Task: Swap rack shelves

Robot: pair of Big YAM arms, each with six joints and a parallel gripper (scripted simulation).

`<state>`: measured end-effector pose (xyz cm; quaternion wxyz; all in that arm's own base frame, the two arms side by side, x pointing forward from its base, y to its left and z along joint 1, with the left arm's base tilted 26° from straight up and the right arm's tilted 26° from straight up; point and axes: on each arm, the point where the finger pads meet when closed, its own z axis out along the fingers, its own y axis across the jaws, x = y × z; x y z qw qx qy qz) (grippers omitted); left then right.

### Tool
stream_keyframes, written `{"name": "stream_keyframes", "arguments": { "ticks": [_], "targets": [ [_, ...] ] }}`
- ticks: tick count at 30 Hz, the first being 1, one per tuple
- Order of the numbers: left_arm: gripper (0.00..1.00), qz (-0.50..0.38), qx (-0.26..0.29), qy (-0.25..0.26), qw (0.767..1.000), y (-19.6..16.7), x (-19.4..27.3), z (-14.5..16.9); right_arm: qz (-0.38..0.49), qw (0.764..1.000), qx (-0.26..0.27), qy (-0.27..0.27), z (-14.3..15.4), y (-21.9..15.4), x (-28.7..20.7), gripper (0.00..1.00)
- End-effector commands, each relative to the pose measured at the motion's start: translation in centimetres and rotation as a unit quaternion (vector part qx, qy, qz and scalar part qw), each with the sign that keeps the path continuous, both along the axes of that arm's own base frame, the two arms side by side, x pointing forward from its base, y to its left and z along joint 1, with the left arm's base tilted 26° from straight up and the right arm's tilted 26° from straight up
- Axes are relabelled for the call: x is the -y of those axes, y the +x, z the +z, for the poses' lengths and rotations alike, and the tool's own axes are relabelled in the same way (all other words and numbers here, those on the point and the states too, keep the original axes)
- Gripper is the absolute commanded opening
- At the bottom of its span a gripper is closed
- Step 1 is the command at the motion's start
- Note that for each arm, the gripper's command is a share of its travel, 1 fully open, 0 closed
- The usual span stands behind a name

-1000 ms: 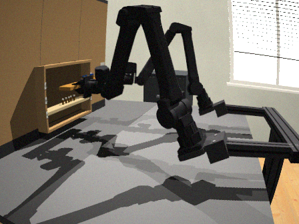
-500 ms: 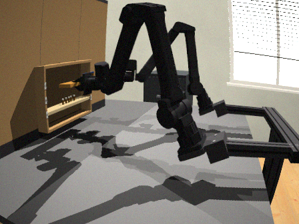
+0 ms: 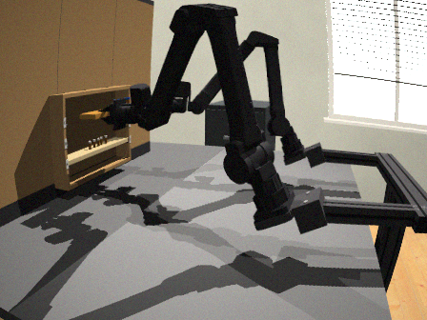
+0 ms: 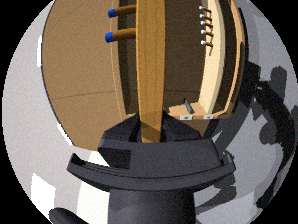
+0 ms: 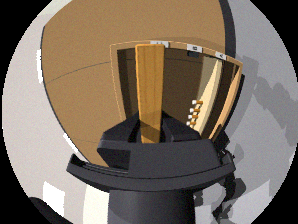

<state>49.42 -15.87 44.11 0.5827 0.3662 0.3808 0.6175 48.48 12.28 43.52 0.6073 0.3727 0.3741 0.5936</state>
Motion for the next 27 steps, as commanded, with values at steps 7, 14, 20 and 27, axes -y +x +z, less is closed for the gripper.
{"name": "stream_keyframes", "arguments": {
  "ticks": [7,14,20,27],
  "targets": [
    [0.12,-0.003,0.032,-0.020,0.999,2.8,-0.1,4.7,0.001,0.999,0.038,0.005,5.1,3.1,-0.2,0.12],
    [0.12,-0.003,0.030,-0.020,0.999,3.7,-0.2,4.8,0.001,0.999,0.036,0.005,5.3,4.1,-0.1,0.12],
    [0.12,-0.003,0.029,-0.020,0.999,5.0,-0.3,5.2,0.002,0.999,0.035,0.005,5.7,5.3,-0.1,0.12],
    [0.12,-0.003,0.029,-0.020,0.999,5.9,-0.3,5.7,0.002,0.999,0.035,0.005,6.2,6.3,-0.1,0.12]
  ]
}}
